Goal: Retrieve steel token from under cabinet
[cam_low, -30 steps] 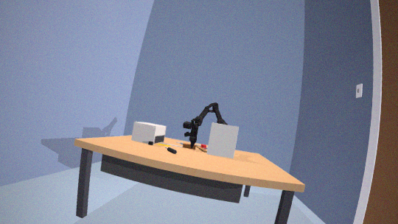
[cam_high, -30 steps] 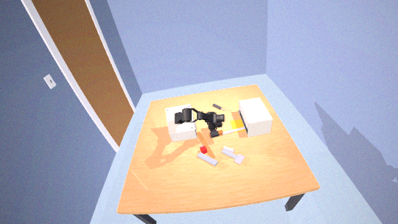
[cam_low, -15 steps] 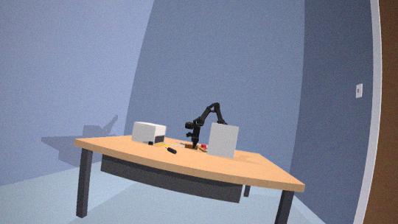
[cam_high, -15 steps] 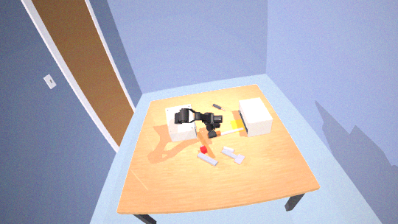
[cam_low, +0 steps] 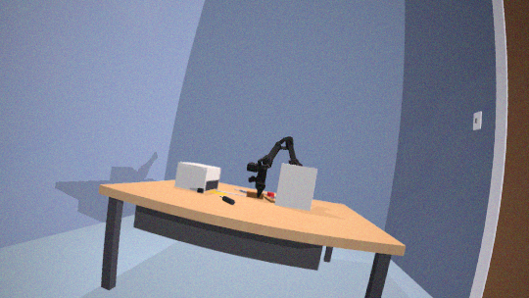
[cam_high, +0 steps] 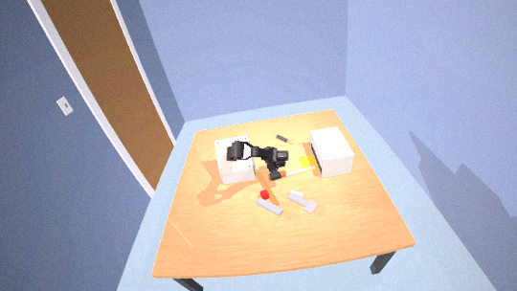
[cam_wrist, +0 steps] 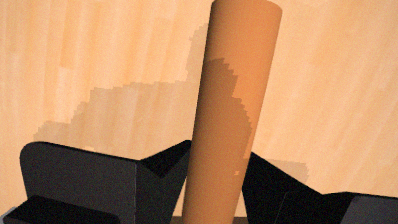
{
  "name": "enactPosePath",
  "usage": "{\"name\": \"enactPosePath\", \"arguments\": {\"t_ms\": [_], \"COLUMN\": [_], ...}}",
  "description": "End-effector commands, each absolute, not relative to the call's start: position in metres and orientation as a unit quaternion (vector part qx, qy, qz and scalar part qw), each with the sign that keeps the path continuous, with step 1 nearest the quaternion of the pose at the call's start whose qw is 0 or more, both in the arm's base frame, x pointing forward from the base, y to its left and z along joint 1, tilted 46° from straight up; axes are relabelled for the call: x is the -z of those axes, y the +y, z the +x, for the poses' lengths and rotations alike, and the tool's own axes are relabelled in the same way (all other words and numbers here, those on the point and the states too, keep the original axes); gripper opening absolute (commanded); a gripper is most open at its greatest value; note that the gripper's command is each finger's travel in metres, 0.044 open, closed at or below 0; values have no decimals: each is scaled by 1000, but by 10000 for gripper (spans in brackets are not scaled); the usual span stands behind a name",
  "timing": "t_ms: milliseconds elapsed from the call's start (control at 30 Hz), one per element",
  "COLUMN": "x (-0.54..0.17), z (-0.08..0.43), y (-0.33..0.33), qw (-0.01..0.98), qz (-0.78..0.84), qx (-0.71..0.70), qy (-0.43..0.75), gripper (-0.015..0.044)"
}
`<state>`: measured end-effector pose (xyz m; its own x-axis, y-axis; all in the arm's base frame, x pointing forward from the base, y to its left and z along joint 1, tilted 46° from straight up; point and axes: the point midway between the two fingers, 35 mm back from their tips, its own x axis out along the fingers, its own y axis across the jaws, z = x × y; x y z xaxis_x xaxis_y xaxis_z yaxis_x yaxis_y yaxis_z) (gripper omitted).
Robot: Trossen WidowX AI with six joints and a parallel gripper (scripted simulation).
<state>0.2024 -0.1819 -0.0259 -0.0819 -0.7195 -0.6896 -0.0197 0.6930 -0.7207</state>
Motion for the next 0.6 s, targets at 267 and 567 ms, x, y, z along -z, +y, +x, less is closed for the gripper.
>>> {"name": "enactPosePath", "arguments": {"t_ms": [267,567], "x": [15,6], "z": [202,201], "y": [-190,-197], "qw": [613,609], "qz": [-287,-294], "qx": [264,255], "qy": [687,691], "gripper": [0,0]}}
